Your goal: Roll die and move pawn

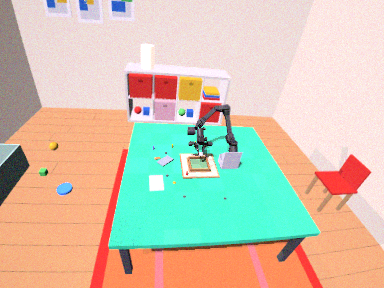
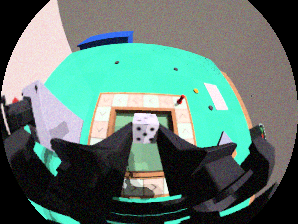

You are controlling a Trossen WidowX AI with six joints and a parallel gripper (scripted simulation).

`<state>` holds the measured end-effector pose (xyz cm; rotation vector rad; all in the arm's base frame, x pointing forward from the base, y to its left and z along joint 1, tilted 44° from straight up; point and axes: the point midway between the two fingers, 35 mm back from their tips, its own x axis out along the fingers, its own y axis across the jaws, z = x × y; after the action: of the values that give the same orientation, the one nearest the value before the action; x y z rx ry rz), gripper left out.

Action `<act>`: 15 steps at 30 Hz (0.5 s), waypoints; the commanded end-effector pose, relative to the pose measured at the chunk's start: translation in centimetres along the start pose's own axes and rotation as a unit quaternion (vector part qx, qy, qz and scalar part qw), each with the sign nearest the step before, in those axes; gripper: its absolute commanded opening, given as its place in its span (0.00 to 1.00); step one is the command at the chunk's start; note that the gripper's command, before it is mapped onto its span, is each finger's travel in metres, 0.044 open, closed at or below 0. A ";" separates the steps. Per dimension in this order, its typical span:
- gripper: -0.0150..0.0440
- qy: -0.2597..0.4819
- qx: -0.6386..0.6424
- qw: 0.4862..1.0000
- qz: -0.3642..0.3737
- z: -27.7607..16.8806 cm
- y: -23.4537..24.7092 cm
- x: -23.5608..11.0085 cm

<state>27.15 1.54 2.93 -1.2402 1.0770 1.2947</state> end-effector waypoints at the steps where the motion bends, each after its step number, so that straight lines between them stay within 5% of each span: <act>1: 0.52 0.000 0.000 1.000 0.000 0.0 0.0 0.0; 11: 0.97 -0.004 -0.003 1.000 -0.002 3.0 0.0 -2.6; 15: 1.00 0.072 0.009 0.997 0.027 2.5 0.3 -1.1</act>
<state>26.71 3.88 5.22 -1.2617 1.1179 1.2791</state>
